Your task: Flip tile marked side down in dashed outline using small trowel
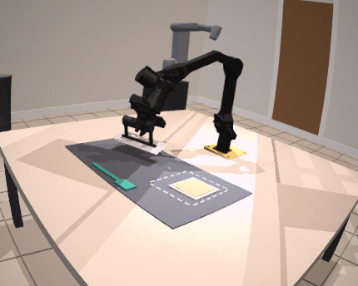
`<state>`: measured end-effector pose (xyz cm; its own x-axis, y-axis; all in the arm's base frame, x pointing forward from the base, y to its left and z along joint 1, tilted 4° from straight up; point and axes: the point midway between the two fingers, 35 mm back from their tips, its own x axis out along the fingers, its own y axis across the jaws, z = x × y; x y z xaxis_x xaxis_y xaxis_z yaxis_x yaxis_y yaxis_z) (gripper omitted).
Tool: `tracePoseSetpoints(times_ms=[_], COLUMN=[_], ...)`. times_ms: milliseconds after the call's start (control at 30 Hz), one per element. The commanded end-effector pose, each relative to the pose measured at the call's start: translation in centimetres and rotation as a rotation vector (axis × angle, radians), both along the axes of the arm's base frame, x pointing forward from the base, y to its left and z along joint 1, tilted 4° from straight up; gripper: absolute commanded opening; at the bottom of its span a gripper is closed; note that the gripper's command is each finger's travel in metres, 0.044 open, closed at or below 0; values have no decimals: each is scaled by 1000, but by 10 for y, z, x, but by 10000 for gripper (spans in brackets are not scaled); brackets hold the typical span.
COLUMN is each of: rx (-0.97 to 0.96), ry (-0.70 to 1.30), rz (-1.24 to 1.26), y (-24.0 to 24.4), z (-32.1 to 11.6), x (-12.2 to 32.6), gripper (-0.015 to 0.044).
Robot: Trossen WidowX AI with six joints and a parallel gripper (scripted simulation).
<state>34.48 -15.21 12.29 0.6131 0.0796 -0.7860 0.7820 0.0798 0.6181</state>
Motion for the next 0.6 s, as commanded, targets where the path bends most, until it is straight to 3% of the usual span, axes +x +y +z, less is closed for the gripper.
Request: tracePoseSetpoints(times_ms=[0, 567], rx=[1, 89], ry=[13, -89], rz=[77, 411], y=[-17, -81], z=[-2, -22], x=[-5, -44], gripper=[0, 0])
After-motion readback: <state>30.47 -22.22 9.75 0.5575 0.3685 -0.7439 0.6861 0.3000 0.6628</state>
